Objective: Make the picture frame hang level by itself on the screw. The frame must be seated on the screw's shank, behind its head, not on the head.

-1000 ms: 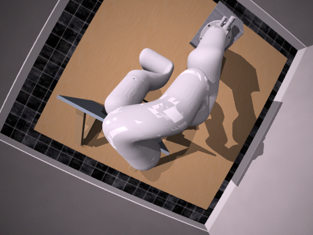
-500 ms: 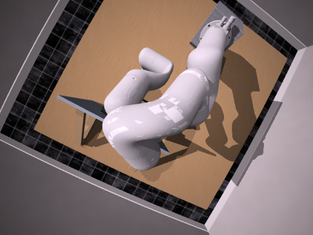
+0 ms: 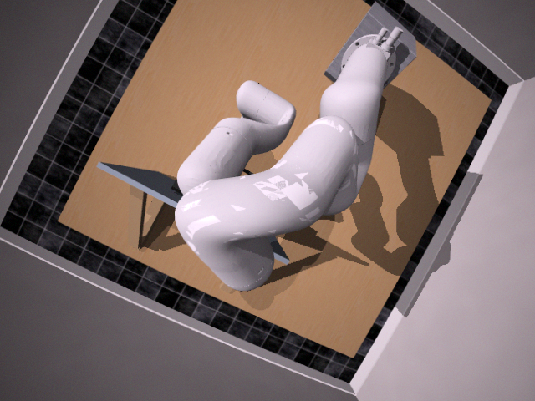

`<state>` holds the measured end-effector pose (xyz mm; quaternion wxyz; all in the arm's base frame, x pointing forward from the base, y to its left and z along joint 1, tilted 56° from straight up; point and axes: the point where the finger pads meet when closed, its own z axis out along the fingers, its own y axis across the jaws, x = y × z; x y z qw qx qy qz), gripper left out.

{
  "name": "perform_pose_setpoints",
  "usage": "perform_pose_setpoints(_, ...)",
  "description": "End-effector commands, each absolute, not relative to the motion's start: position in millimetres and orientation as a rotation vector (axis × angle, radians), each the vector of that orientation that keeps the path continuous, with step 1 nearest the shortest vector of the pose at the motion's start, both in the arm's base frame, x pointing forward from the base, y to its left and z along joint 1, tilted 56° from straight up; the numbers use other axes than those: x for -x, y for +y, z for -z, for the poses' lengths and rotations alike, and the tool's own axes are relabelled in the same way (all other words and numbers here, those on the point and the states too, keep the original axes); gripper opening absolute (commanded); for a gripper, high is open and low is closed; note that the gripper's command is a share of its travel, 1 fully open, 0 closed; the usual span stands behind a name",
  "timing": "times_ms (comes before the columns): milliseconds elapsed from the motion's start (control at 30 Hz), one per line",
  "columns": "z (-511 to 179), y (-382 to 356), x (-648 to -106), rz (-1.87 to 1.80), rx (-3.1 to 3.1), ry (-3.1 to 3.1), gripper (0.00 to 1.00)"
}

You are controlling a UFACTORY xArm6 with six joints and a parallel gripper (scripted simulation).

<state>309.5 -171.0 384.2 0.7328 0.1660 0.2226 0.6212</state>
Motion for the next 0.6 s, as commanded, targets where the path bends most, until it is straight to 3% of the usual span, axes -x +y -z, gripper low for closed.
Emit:
perform_pose_setpoints(0, -384.7, -172.0, -309.0, -1.384, -0.37, 0.486, 0.0)
perform_pose_setpoints(567, -384.9, -173.7, -308.8, -1.414, -0.381, 0.481, 0.0)
